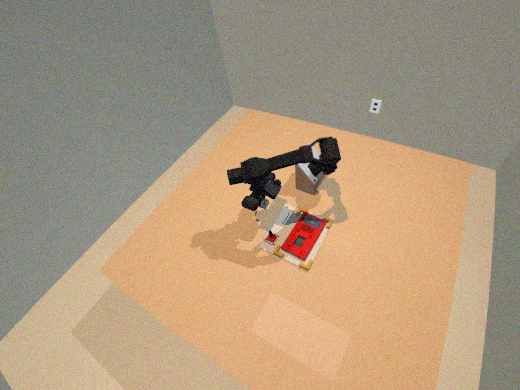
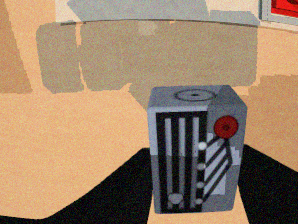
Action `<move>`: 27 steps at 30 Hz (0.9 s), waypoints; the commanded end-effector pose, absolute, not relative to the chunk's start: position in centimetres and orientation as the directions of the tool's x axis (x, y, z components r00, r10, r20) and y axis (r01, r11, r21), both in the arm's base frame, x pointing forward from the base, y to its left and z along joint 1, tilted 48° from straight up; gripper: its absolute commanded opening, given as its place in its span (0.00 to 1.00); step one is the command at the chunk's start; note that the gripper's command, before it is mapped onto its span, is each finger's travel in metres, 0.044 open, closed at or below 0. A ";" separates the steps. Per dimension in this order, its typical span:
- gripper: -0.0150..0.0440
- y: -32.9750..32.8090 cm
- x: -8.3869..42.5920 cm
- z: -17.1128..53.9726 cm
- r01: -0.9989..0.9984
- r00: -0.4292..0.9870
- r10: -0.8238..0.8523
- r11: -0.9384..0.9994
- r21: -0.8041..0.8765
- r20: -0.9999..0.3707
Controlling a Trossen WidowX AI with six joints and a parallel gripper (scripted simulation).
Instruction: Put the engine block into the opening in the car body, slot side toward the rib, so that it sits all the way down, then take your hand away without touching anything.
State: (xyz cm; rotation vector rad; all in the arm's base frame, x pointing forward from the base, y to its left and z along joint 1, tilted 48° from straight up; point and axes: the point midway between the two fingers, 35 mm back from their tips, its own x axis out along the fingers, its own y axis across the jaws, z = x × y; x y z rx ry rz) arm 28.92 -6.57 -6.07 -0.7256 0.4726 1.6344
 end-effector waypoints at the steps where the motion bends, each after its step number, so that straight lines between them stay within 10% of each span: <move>1: 0.25 -7.6 29.1 -5.1 -0.975 -0.076 0.719 -0.197 -0.098 -0.691; 27: 0.25 -4.7 31.0 -1.6 -0.980 -0.073 0.709 0.078 0.181 -0.701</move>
